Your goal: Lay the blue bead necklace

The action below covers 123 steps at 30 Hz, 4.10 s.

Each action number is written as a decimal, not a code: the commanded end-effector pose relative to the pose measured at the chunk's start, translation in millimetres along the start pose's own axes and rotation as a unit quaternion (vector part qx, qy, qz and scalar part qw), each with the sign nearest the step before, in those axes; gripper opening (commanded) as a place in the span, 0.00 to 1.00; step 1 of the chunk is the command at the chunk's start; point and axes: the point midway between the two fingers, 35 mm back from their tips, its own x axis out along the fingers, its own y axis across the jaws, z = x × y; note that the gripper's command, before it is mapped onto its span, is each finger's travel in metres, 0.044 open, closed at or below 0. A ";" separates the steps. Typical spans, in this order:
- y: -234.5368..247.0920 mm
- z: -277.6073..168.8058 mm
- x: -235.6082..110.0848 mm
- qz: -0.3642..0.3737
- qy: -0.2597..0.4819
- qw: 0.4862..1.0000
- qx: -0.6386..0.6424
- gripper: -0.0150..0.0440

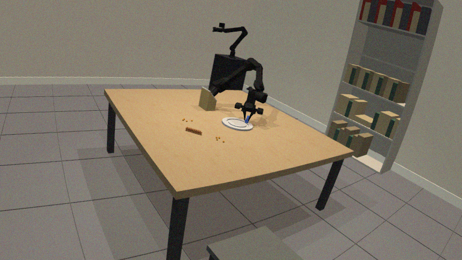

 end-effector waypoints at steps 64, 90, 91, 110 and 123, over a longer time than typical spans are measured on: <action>-27.5 43.1 -2.4 -0.001 -0.001 1.000 0.002 0.25; -29.4 42.2 -20.9 -0.003 0.001 1.000 0.003 1.00; -29.4 42.2 -23.2 -0.002 0.000 1.000 0.002 1.00; -1.5 -2.9 -40.4 -0.001 0.000 1.000 0.016 0.59; -1.0 -0.6 -27.8 0.000 -0.002 1.000 0.015 0.59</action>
